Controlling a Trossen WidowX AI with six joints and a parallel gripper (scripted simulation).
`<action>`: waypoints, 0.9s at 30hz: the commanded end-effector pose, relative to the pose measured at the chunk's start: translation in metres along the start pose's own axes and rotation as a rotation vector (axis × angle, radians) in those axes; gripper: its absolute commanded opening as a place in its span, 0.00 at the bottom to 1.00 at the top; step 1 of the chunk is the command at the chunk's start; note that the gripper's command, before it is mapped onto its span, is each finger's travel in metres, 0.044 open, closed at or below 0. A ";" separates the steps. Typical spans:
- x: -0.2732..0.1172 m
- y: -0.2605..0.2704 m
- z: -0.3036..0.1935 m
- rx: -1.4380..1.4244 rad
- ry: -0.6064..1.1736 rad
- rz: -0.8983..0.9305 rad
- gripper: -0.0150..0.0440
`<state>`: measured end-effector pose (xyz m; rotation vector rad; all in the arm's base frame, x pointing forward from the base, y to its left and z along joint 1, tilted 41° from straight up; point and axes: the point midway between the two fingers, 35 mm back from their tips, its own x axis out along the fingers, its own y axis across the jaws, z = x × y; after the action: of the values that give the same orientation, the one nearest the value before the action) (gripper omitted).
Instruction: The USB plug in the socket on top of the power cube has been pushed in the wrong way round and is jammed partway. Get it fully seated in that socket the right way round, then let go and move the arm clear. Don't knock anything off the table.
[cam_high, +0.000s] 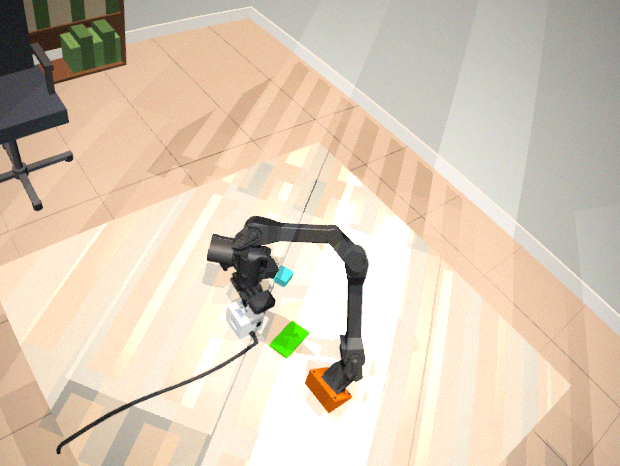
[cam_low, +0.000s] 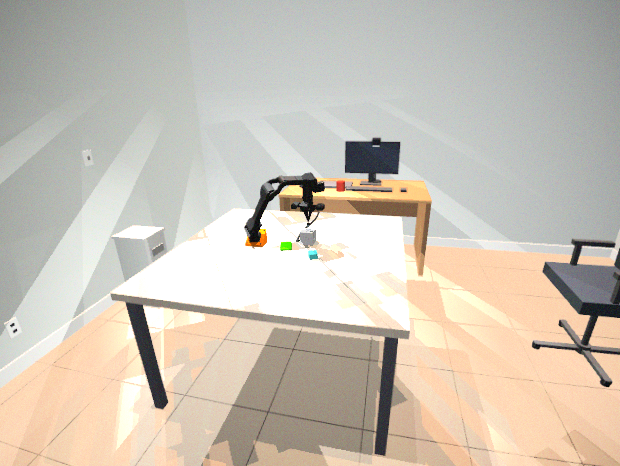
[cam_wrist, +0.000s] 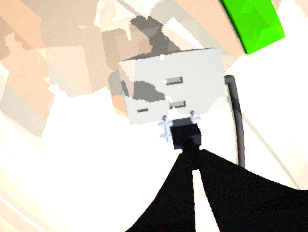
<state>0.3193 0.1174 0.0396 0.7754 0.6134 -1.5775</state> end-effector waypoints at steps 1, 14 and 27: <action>0.001 0.000 0.000 -0.002 0.005 -0.001 0.25; 0.002 0.000 -0.001 -0.001 0.015 -0.001 0.25; 0.004 0.000 -0.002 0.000 0.025 -0.001 0.25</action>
<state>0.3201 0.1164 0.0369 0.7944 0.6231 -1.5689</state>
